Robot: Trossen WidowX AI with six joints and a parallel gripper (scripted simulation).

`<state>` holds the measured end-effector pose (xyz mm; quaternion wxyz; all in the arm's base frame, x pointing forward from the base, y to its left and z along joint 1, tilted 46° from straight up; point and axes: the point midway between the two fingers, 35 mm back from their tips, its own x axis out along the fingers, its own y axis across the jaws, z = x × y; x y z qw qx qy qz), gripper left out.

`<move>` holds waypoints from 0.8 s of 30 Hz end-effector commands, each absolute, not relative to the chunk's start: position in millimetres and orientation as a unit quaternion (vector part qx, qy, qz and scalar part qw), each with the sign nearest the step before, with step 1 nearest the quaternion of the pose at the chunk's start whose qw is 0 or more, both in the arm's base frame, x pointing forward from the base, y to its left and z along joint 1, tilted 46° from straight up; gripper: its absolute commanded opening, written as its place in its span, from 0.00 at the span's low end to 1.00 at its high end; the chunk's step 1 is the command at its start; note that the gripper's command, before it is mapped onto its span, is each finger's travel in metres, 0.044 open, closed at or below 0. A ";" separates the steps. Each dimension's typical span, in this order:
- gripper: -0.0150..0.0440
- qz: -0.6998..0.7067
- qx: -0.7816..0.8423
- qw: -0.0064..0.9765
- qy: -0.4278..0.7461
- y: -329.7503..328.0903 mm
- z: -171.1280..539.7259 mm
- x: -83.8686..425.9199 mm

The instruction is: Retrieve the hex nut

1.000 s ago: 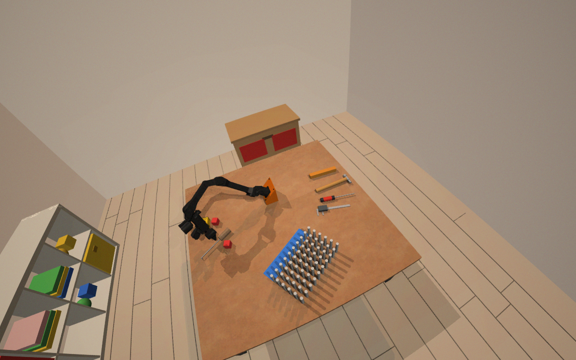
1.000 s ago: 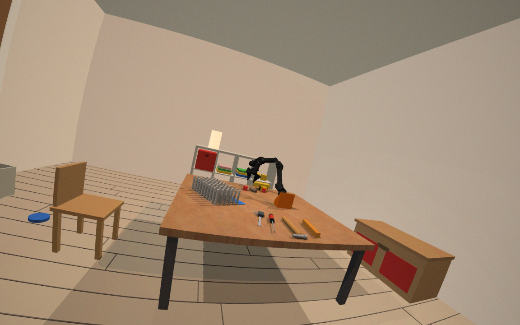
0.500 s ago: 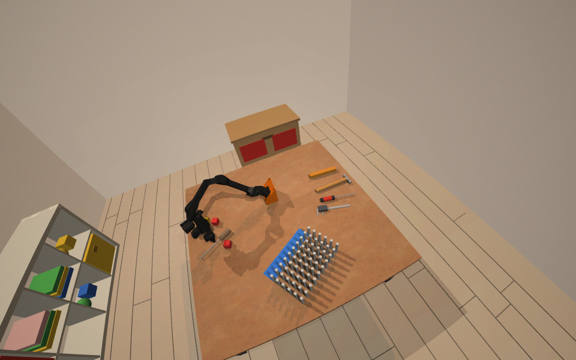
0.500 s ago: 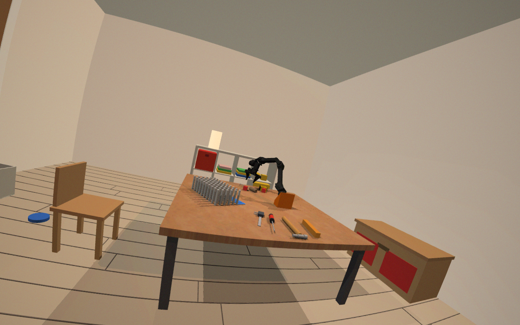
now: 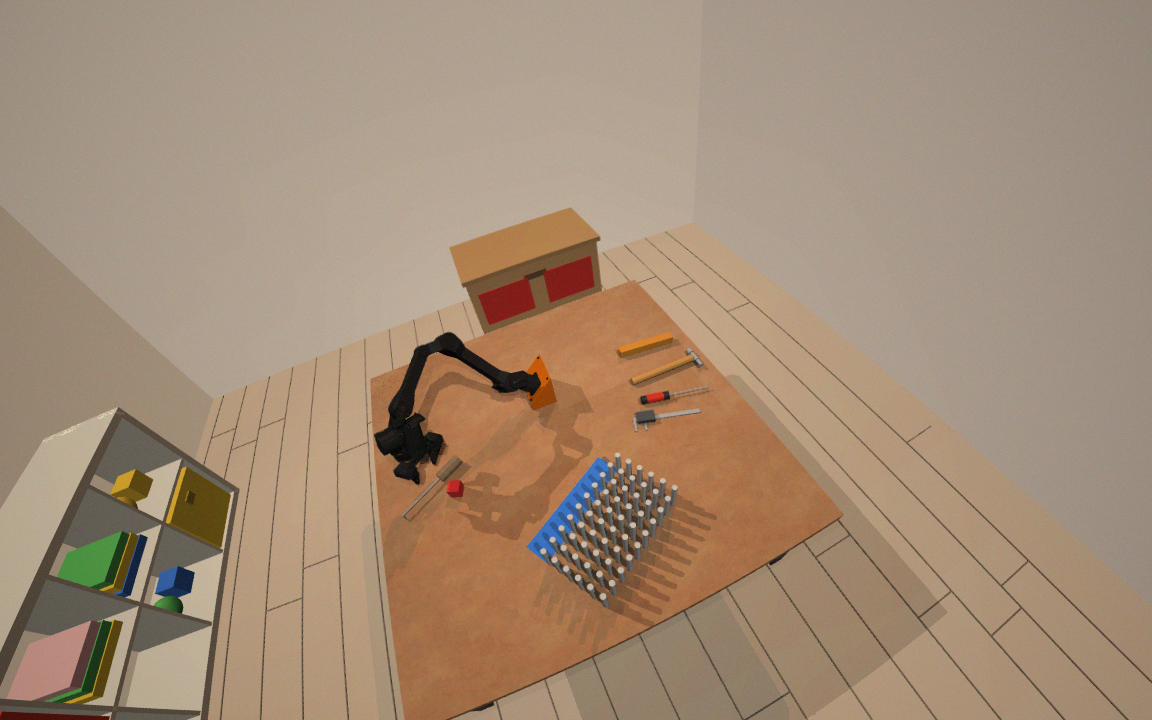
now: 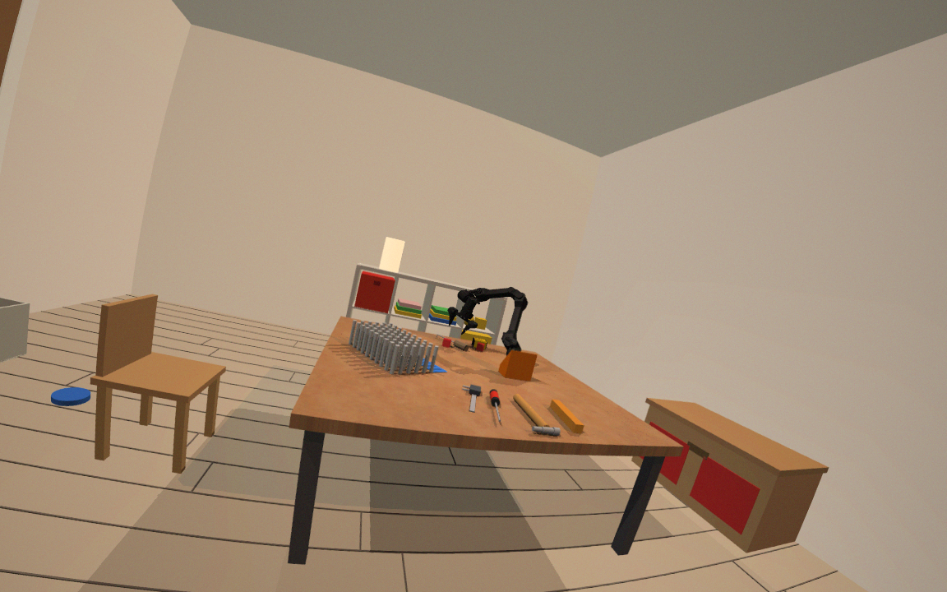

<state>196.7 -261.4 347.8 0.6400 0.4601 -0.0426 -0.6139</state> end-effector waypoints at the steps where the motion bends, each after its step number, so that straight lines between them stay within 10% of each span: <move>1: 1.00 -0.498 0.654 0.425 -0.378 -244.1 320.4 183.9; 15: 1.00 -0.229 0.757 0.141 -0.596 -224.7 289.3 163.6; 24: 1.00 -0.218 0.758 0.130 -0.601 -224.0 288.1 162.7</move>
